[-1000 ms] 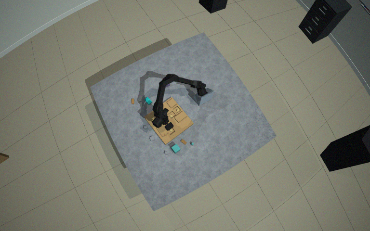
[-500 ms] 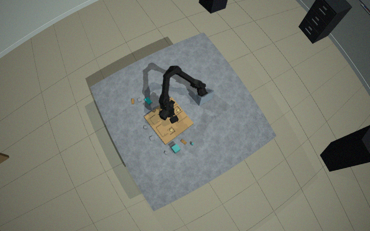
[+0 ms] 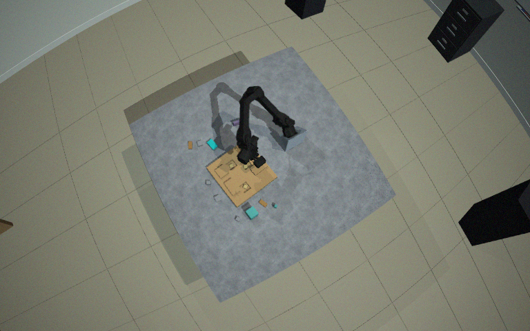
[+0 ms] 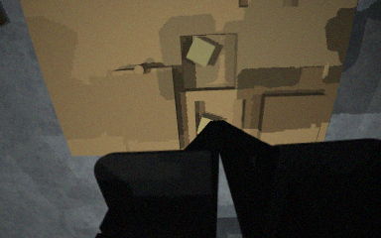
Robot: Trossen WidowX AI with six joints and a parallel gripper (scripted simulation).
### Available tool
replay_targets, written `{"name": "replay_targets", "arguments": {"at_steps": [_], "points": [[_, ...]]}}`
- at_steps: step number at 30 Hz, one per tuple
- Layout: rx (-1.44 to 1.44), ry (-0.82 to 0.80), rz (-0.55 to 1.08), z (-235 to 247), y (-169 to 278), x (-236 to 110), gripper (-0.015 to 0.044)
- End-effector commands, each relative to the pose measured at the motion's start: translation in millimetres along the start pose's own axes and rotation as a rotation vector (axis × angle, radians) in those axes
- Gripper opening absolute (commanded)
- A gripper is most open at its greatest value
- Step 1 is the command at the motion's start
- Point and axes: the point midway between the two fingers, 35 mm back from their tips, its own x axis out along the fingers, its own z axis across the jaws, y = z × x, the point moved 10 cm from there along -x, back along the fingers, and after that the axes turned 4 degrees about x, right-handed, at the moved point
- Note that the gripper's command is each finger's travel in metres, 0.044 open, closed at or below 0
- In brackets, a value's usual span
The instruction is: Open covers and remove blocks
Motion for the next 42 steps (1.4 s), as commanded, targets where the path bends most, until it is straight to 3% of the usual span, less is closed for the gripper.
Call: {"name": "replay_targets", "arguments": {"at_steps": [1,9,29,42], "points": [[-0.450,-0.005,0.004,-1,16,3,0.0000],[-1.188,-0.007,0.003,-2,34,5,0.0000],[-1.204,-0.007,0.003,3,33,6,0.0000],[-1.204,-0.005,0.005,1,35,55,0.0000]]}}
